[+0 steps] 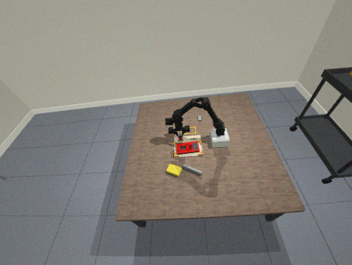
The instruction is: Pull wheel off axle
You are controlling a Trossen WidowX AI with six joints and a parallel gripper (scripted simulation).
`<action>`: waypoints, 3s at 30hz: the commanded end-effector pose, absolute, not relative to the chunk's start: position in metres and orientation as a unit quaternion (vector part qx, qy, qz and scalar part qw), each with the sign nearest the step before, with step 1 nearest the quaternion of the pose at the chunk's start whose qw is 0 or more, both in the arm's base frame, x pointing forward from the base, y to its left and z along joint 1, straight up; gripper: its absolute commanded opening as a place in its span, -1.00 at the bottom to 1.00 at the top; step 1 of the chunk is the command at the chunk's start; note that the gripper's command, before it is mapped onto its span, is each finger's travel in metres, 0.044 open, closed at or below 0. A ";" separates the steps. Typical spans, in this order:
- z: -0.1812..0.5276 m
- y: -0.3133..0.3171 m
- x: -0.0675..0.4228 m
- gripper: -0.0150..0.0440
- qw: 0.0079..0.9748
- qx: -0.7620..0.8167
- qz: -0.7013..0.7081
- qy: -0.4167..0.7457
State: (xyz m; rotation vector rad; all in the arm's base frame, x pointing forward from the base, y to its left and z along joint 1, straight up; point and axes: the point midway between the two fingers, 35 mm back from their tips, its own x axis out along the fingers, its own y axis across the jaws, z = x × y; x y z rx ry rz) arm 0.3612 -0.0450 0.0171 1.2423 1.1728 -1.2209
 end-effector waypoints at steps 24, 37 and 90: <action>0.030 -0.045 0.361 -0.49 0.499 0.514 -0.505 0.482; 0.034 -0.045 0.361 -0.49 0.500 0.514 -0.504 0.481; 0.037 -0.146 0.299 -0.49 0.501 0.511 -0.507 0.480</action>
